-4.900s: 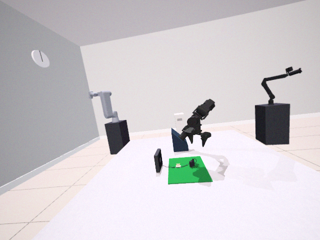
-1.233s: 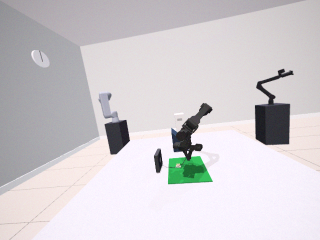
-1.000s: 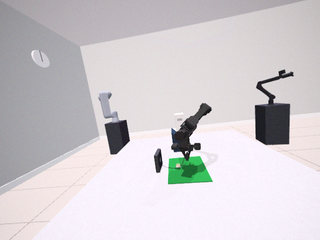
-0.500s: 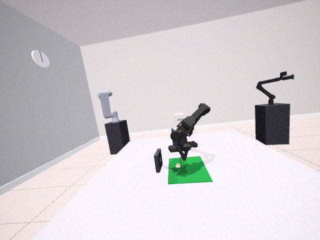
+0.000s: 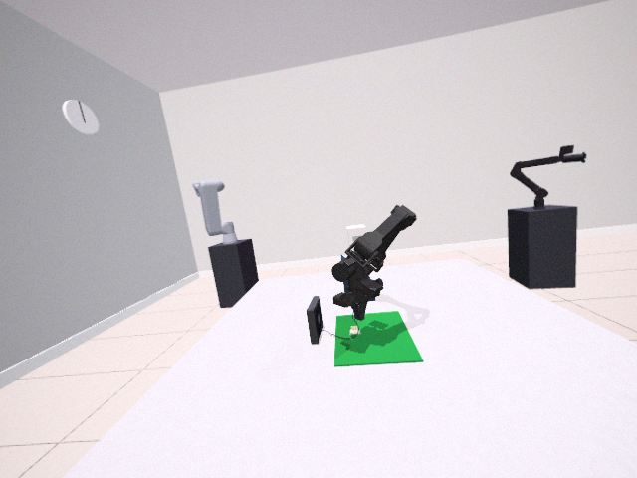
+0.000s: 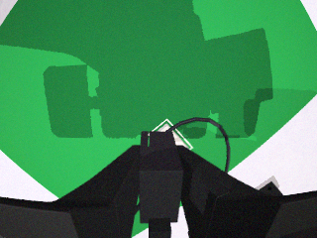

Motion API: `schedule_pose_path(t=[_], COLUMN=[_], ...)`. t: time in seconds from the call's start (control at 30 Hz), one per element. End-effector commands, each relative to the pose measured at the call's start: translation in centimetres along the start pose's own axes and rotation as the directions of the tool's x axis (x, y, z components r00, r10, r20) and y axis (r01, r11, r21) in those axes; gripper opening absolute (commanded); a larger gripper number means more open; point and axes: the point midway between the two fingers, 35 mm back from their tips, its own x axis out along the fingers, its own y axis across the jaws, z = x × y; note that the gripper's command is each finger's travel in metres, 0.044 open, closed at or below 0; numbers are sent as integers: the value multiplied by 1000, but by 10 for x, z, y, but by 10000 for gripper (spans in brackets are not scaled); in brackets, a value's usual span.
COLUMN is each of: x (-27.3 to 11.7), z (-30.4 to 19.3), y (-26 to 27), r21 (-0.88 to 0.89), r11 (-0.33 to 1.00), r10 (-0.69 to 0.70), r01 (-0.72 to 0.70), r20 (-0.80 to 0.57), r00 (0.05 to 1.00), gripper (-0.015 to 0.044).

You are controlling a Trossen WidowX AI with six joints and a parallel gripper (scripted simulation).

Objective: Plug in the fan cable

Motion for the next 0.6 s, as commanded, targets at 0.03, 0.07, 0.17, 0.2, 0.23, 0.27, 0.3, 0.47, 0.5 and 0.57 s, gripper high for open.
schedule_pose_path(t=[0.03, 0.07, 0.17, 0.2, 0.23, 0.27, 0.3, 0.47, 0.5, 0.57], x=[0, 0, 0, 0, 0, 0, 0, 0, 0, 1], z=[-7, -8, -11, -12, -13, -14, -15, -21, -22, -23], y=[-5, -6, -8, -8, -9, -10, -10, -13, -14, -14], r21=[-190, -223, -324, -356, -389, -420, -452, -599, -626, -655], r11=[982, 975, 946, 934, 921, 907, 892, 801, 779, 756], r10=[-5, -5, -5, -5, -5, -5, -5, -4, -4, -4], r01=[4, 4, 3, 3, 3, 3, 2, 1, 1, 1], r20=[-5, -5, -5, -5, -4, -4, -4, -4, -4, -4], r00=[1000, 1000, 1000, 1000, 1000, 1000, 1000, 1000, 1000, 1000], gripper=[0, 0, 0, 0, 0, 0, 0, 0, 0, 0])
